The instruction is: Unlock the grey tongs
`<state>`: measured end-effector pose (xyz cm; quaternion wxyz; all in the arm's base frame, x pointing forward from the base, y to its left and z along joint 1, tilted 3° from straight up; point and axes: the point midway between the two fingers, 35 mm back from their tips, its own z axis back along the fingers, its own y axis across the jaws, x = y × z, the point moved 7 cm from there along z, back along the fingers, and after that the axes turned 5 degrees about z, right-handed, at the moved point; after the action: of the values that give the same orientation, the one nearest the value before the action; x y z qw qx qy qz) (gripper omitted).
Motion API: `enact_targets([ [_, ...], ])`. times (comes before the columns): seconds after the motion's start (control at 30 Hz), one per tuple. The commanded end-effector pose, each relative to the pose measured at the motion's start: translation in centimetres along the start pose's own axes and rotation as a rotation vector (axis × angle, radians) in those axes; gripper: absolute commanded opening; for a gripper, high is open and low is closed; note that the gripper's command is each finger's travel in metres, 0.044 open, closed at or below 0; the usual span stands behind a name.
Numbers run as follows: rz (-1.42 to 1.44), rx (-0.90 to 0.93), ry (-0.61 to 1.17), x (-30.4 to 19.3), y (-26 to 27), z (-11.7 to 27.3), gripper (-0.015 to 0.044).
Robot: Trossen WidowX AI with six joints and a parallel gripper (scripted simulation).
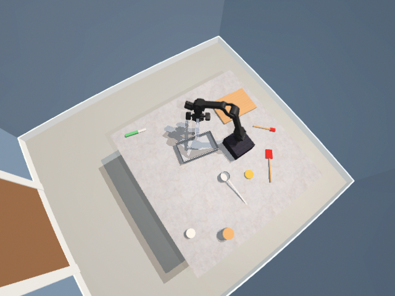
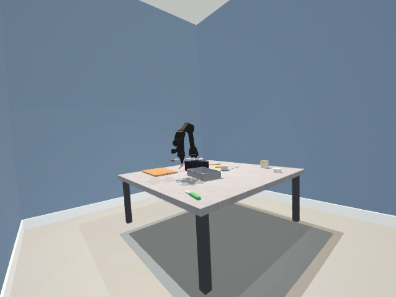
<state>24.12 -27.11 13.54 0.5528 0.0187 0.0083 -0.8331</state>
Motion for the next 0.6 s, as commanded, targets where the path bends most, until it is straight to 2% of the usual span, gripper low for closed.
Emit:
enact_targets([
  [0.0, -0.048, 0.007, -0.01, 2.1, -0.7, 0.8, -0.015],
  [0.57, -0.303, 0.004, -0.015, 10.7, -7.0, 3.0, -0.015],
])
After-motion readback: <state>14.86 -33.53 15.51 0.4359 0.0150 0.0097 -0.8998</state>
